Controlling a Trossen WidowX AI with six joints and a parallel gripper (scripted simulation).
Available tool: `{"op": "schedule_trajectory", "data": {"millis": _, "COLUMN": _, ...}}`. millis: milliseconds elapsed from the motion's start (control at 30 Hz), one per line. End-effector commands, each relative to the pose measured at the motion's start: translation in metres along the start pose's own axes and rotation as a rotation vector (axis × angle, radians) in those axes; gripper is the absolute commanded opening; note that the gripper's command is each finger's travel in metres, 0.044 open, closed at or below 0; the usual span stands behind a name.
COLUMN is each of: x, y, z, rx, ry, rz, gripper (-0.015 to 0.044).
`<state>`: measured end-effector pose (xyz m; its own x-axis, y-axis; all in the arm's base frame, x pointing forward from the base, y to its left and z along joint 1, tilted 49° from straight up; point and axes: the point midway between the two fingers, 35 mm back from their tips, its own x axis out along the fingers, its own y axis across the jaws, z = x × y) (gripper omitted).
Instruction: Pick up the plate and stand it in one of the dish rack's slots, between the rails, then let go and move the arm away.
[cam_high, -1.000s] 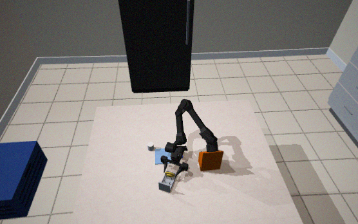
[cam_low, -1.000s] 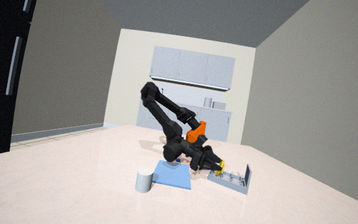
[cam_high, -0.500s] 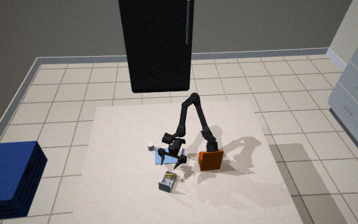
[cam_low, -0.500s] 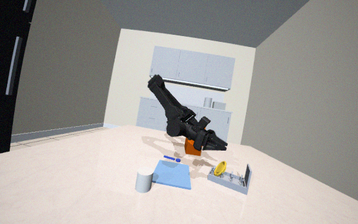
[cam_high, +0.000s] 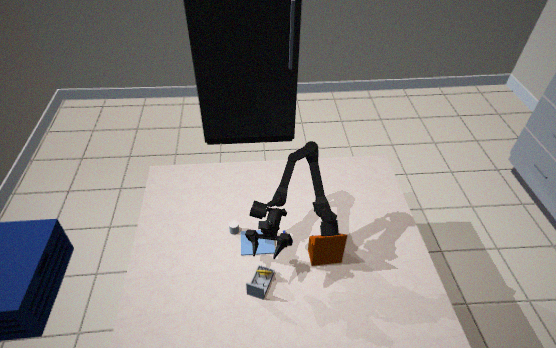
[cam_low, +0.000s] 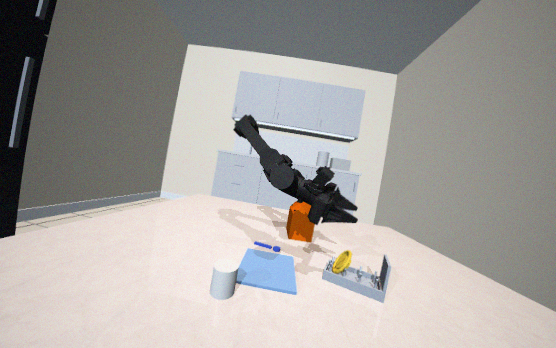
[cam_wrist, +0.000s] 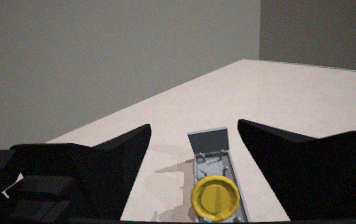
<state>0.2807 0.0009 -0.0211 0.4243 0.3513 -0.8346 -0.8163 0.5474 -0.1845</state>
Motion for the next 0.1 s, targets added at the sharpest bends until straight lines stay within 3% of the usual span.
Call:
{"op": "schedule_trajectory", "data": {"millis": 0, "x": 0.0007, "y": 0.0008, "z": 0.0014, "rx": 0.103, "ry": 0.072, "rz": 0.024, "gripper": 0.04}}
{"op": "schedule_trajectory", "data": {"millis": 67, "x": 0.0012, "y": 0.0035, "z": 0.001, "rx": 0.156, "ry": 0.112, "rz": 0.039, "gripper": 0.04}}
